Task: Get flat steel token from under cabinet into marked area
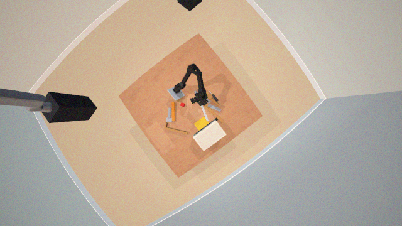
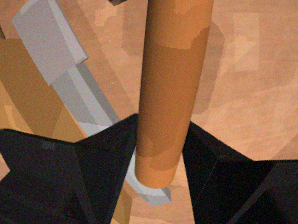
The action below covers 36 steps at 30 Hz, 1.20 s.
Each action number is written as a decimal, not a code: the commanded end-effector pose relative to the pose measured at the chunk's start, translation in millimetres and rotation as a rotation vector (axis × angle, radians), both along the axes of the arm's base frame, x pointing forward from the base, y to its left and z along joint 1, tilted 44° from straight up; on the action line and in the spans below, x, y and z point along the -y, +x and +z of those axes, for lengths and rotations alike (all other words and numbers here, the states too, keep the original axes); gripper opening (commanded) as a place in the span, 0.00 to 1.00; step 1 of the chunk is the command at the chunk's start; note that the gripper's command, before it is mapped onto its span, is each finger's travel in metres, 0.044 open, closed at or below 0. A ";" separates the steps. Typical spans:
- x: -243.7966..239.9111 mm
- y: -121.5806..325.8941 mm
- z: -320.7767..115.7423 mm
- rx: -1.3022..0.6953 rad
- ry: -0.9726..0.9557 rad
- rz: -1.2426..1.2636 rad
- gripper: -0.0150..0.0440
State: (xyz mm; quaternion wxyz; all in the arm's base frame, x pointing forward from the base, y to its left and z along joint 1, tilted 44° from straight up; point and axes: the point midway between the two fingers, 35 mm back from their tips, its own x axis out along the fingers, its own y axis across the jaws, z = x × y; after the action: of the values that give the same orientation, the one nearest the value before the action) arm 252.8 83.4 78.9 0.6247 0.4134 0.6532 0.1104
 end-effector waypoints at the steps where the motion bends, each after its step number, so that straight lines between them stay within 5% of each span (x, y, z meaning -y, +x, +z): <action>1: -3.9 2.6 6.6 0.024 0.013 0.012 0.25; 20: -10.9 5.8 14.0 0.024 0.013 0.012 0.25; 27: -10.2 3.4 10.7 0.012 0.009 0.009 0.57; 36: -9.8 3.4 10.0 0.017 0.015 0.005 0.71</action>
State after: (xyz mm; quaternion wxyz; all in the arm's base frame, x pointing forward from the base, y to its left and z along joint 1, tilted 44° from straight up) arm 255.9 92.3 88.6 0.6274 0.4128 0.6499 0.1163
